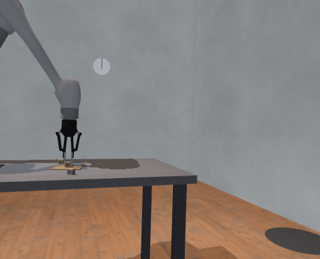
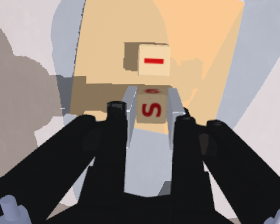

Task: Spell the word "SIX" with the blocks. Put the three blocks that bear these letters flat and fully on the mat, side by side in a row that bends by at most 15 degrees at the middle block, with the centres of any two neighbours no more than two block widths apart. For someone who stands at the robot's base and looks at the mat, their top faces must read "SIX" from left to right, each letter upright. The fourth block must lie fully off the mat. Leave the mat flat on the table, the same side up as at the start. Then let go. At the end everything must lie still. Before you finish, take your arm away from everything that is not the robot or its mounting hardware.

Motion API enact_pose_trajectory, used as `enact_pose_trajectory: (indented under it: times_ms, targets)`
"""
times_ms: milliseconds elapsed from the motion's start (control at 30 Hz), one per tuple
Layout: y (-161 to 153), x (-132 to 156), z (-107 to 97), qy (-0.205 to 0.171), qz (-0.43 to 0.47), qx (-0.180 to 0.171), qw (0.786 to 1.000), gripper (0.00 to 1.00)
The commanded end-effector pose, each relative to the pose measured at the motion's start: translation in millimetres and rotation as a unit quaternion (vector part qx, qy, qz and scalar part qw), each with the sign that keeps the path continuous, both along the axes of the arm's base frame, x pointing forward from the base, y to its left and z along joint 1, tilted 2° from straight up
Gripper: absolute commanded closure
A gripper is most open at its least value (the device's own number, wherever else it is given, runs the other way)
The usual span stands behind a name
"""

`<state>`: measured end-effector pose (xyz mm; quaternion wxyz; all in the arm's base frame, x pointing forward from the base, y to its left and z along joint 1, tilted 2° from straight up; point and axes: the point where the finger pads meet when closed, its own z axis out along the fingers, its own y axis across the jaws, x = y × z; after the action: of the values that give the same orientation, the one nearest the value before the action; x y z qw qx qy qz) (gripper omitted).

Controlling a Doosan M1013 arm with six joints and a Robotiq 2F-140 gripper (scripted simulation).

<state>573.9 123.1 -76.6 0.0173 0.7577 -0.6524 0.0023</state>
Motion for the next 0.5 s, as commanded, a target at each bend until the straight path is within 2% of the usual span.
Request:
enact_pose_trajectory:
  times_ms: [0, 167, 467]
  targets:
    - [-2.4, 2.1, -2.4, -0.001, 0.003, 0.0, 1.0, 0.8]
    - [-2.4, 2.1, -2.4, -0.001, 0.003, 0.0, 1.0, 0.75]
    - [-2.4, 2.1, -2.4, -0.001, 0.003, 0.0, 1.0, 0.75]
